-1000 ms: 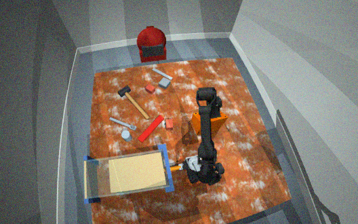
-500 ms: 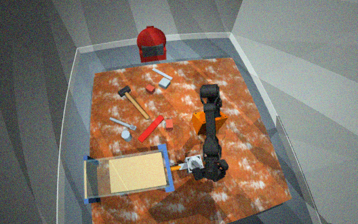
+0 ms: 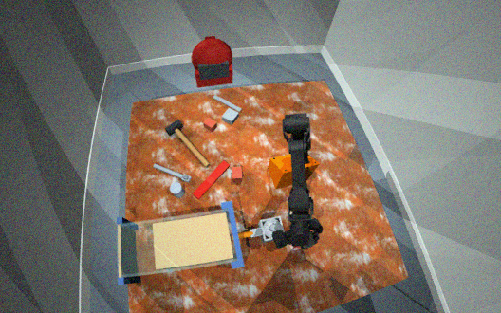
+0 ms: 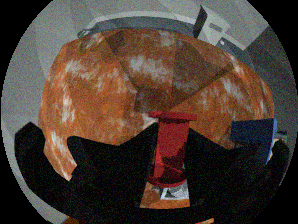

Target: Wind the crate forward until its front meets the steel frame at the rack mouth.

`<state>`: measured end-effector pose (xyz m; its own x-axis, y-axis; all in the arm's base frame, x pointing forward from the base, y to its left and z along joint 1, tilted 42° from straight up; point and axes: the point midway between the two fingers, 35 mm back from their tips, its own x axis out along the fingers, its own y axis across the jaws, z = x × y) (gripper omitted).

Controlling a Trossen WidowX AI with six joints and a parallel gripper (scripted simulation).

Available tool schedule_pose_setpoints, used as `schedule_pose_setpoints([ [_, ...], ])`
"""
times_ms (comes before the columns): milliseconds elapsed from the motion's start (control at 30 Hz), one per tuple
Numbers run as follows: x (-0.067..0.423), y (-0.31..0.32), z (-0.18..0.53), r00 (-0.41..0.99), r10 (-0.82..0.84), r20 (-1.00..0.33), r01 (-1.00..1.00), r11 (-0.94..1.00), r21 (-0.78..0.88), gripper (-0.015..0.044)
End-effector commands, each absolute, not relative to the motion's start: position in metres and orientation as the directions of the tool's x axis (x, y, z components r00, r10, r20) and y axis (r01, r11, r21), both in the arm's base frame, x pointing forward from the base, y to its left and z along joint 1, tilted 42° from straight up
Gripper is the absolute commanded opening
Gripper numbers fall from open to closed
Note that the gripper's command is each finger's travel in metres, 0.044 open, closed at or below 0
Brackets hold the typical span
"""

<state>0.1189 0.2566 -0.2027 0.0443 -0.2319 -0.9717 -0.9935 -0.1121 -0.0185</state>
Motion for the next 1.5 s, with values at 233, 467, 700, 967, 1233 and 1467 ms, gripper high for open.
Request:
schedule_pose_setpoints([
  [233,0.100,0.236,-0.193,0.019,-0.262,-0.965,-0.993,-0.117,0.012,0.0000],
  [467,0.094,0.229,-0.188,0.018,-0.262,-0.965,-0.993,-0.117,0.013,0.0000],
  [700,0.090,0.221,-0.182,0.018,-0.263,-0.965,-0.993,-0.117,0.014,0.0000],
  [967,0.087,0.212,-0.175,0.017,-0.264,-0.964,-0.993,-0.117,0.014,0.0000],
  [1233,0.085,0.203,-0.168,0.017,-0.265,-0.964,-0.993,-0.117,0.014,0.0000],
  [1467,0.085,0.194,-0.161,0.017,-0.266,-0.964,-0.993,-0.117,0.015,0.0000],
])
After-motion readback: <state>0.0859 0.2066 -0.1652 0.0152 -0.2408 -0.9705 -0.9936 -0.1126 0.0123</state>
